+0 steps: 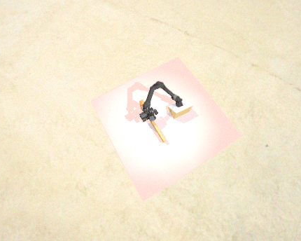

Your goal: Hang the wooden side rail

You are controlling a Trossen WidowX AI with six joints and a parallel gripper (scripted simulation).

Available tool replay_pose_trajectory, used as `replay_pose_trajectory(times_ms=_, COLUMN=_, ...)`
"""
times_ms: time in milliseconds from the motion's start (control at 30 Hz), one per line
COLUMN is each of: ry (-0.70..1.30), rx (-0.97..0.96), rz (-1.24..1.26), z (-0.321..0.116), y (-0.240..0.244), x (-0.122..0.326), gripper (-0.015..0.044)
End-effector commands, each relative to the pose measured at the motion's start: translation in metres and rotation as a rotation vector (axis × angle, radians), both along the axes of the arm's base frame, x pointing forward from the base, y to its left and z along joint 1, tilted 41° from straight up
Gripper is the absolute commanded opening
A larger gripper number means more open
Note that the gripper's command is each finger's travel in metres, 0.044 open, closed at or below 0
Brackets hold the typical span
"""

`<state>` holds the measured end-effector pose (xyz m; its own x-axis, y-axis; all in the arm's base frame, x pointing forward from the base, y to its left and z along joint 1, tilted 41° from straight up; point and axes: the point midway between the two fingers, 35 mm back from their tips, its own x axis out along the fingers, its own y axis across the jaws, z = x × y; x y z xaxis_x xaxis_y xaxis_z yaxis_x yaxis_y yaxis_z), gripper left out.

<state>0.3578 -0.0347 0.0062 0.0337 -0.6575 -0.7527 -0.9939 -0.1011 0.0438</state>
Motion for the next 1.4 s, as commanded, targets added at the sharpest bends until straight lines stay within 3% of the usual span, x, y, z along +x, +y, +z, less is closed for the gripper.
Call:
replay_pose_trajectory(times_ms=0, ry=-0.011, rx=-0.001, rz=0.007, z=0.0037, y=0.0012, x=0.0012, gripper=0.0)
replay_pose_trajectory(times_ms=1367, ry=-0.011, rx=-0.001, rz=0.007, z=0.0073, y=-0.0015, x=0.0029, gripper=0.0)
